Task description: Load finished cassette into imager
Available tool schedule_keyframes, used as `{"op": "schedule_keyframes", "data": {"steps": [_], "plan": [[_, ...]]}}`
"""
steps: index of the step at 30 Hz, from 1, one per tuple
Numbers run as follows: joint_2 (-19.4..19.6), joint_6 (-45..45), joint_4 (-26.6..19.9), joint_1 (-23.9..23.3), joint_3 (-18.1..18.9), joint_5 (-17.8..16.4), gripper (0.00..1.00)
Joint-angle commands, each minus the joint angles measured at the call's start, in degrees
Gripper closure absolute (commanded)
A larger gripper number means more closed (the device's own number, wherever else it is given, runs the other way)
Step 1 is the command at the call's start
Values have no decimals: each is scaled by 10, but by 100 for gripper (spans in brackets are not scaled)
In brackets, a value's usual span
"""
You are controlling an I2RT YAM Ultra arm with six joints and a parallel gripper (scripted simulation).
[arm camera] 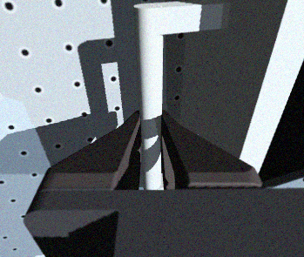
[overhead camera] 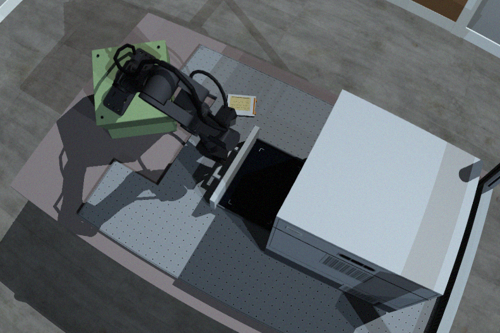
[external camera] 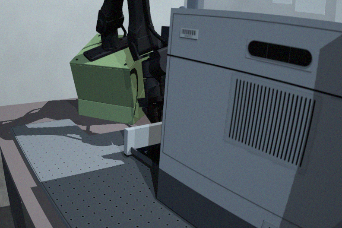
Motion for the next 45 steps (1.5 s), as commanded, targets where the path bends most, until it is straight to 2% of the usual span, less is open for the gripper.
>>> {"op": "schedule_keyframes", "data": {"steps": [1, 41, 45], "plan": [[-16, 5, -11, 8, -35, 9, 100], [-16, 5, -11, 8, -35, 9, 100], [-17, 6, -22, 9, -24, 9, 100]]}}
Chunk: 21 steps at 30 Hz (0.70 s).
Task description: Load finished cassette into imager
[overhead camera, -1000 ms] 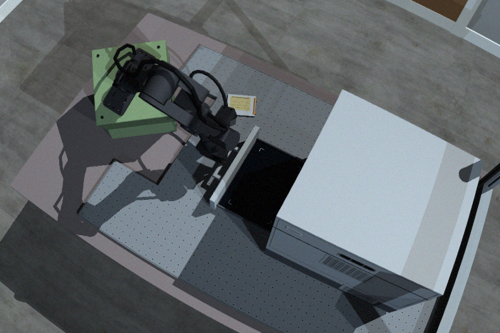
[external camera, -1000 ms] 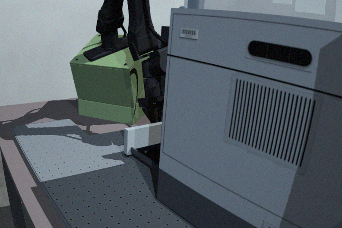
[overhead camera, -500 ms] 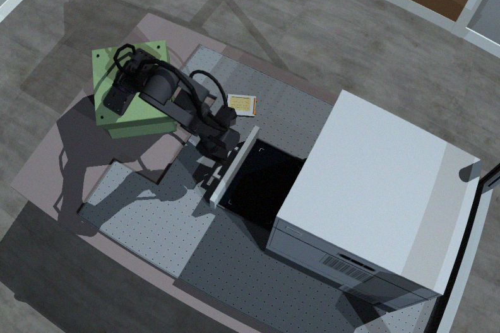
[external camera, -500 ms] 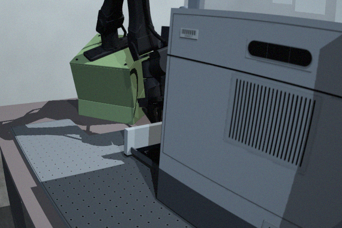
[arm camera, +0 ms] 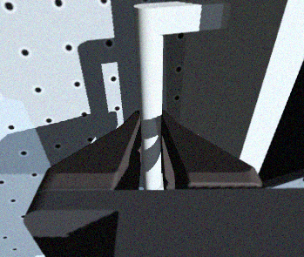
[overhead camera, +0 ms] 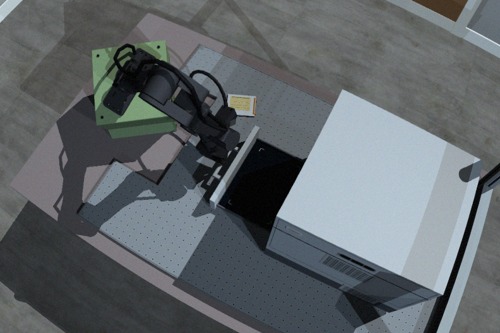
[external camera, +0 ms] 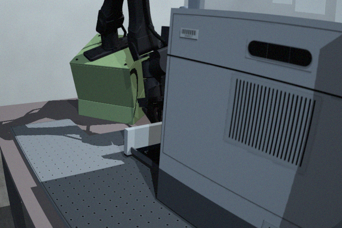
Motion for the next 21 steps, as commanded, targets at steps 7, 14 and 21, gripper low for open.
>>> {"op": "schedule_keyframes", "data": {"steps": [7, 14, 21], "plan": [[-18, 7, -42, 11, 20, 10, 100], [-11, 8, -54, 10, 32, 4, 100], [-11, 8, -55, 9, 33, 2, 100]]}}
